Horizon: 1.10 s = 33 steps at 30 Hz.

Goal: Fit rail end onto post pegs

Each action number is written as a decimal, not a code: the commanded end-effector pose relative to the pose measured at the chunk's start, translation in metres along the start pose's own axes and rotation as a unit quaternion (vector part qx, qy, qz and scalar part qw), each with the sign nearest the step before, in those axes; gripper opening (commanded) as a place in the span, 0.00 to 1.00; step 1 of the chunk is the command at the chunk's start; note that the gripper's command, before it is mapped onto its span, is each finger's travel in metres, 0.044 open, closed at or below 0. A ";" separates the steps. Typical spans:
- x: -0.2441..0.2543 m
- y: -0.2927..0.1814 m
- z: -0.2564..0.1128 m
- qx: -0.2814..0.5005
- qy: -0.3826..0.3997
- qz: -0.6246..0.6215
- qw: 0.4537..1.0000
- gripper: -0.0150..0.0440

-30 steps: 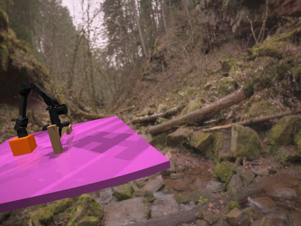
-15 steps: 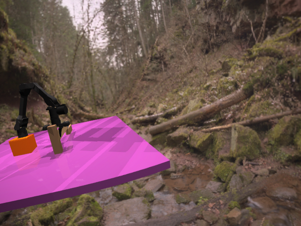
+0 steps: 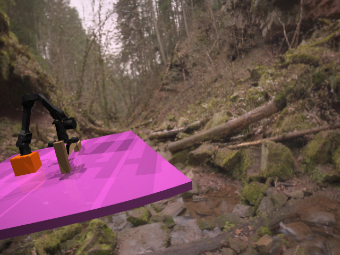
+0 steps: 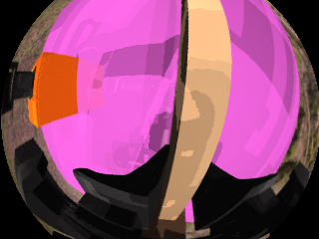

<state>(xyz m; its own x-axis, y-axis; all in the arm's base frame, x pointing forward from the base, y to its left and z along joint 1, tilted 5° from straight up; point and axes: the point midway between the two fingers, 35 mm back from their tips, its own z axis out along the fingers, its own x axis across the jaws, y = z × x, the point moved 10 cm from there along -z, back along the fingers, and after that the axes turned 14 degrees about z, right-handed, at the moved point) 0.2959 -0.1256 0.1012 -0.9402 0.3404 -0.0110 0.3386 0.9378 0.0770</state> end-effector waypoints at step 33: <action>-0.002 -0.003 -0.005 -0.001 -0.005 0.000 1.000 0.25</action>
<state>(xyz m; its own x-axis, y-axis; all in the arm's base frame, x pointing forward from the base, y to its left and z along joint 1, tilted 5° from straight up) 0.2948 -0.1287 0.1022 -0.9407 0.3392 -0.0096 0.3373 0.9378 0.0820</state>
